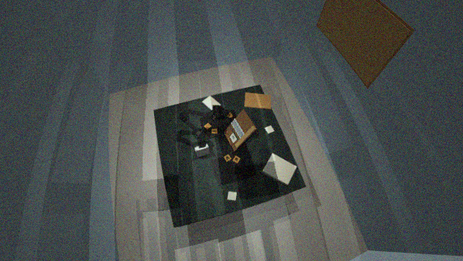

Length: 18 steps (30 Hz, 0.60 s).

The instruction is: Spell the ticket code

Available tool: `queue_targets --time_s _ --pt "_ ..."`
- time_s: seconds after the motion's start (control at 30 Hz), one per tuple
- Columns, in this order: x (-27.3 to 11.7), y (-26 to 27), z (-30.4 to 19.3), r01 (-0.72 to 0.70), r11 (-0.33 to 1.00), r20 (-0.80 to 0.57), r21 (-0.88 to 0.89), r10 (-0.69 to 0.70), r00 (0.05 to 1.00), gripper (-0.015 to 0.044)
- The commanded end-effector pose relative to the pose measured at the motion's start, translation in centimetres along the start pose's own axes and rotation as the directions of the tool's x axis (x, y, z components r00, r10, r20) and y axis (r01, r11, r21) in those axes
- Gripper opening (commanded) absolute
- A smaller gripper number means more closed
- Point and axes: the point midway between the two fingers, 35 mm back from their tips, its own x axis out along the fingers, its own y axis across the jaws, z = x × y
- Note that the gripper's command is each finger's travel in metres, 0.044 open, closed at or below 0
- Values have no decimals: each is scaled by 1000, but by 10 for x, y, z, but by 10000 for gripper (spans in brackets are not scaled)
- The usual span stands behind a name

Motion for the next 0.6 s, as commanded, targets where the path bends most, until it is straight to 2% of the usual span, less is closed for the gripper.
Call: queue_targets --time_s 0.0,0.57 --pt "0 -2 0 -2 1000 0 -6 2 1000 0" --pt "0 -11 0 -1 1000 0 -6 1 1000 0"
